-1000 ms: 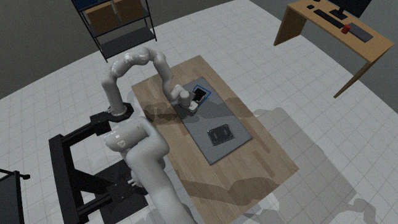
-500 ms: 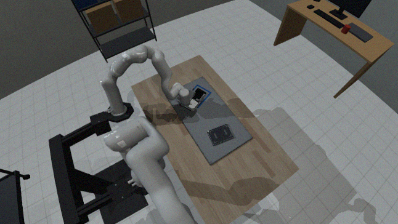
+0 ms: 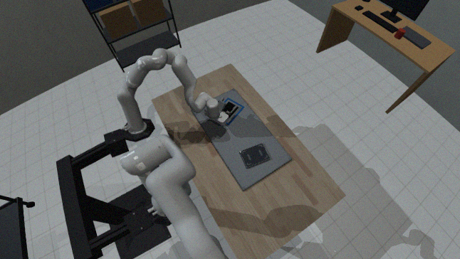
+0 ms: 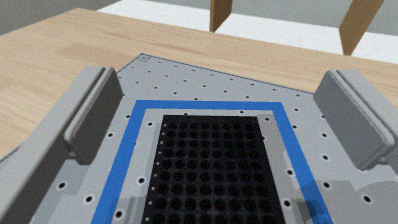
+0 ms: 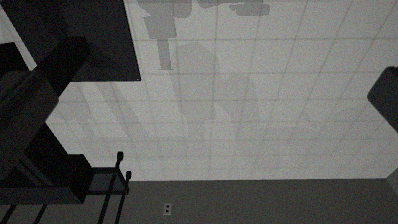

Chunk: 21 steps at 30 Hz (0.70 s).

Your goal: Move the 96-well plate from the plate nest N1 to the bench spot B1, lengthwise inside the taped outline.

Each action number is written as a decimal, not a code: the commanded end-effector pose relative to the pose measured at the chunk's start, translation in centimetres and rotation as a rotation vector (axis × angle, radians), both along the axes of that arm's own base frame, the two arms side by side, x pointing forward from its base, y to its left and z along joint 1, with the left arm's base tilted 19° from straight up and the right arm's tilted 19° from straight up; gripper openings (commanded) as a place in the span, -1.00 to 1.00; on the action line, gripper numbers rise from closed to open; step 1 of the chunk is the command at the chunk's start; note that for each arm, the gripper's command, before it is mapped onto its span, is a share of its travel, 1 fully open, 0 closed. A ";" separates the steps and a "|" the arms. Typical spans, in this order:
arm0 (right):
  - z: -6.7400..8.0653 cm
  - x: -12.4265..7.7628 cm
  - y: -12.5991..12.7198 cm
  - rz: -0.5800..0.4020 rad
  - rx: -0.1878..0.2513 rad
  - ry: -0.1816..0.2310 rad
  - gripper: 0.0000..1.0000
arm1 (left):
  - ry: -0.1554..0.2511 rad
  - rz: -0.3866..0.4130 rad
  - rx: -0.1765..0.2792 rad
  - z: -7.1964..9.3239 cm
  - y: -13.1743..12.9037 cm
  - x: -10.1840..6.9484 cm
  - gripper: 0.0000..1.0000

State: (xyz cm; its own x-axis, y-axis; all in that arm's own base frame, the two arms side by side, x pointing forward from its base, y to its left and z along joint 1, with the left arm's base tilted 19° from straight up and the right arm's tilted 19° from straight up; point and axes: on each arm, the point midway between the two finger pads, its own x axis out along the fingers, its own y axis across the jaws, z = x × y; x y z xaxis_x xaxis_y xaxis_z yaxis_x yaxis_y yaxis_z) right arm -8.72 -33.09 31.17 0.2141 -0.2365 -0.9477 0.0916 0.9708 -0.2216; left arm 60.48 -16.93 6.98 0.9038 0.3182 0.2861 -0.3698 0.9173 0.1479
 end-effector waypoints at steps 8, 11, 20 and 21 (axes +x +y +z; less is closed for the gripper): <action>0.1 0.0 0.0 0.000 -0.003 0.000 1.00 | -0.001 -0.001 -0.001 1.9 -0.5 -0.4 -0.25; 0.1 0.0 0.0 0.000 -0.003 0.000 1.00 | -0.001 -0.001 -0.001 1.9 -0.5 -0.4 -0.25; 0.1 0.0 0.0 0.000 -0.003 0.000 1.00 | -0.001 -0.001 -0.001 1.9 -0.5 -0.4 -0.25; 0.1 0.0 0.0 0.000 -0.003 0.000 1.00 | -0.001 -0.001 -0.001 1.9 -0.5 -0.4 -0.25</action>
